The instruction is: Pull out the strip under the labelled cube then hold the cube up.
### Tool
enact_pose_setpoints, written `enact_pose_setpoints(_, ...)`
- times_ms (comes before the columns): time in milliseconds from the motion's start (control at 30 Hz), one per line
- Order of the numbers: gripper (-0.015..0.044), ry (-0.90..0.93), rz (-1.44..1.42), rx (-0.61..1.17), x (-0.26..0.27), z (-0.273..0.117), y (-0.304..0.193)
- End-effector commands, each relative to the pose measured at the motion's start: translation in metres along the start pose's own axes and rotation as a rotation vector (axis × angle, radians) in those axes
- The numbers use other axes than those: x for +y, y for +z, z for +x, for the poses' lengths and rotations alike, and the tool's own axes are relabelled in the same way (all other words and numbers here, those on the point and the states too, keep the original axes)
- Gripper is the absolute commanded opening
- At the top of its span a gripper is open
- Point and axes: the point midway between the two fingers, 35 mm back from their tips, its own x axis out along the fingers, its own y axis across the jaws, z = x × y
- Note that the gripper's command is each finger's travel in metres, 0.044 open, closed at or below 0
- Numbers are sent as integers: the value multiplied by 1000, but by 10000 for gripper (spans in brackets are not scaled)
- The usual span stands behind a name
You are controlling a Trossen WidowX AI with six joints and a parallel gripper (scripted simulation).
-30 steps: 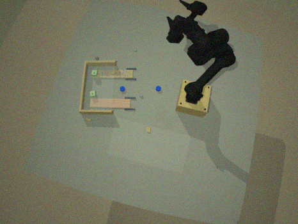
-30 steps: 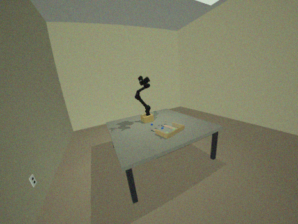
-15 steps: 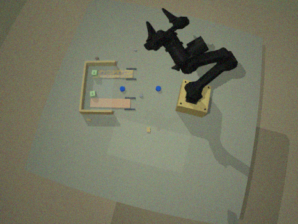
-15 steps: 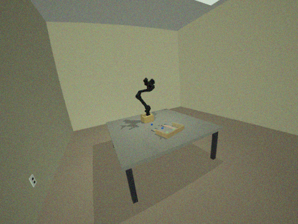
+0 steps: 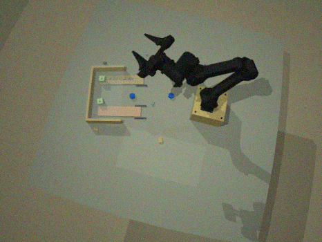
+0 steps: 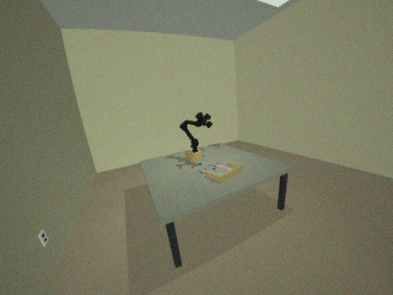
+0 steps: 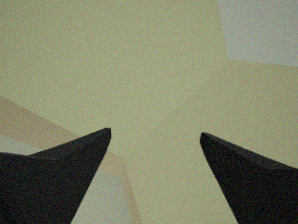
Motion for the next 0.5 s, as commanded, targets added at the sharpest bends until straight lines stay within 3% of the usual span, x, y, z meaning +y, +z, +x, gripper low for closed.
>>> enact_pose_setpoints(0, 400, 213, 124, 28, 67, -3, -38)
enact_pose_setpoints(233, 400, 444, 295, 172, 132, -22, -92)
enact_pose_setpoints(467, 400, 640, 507, 446, 188, -63, -158)
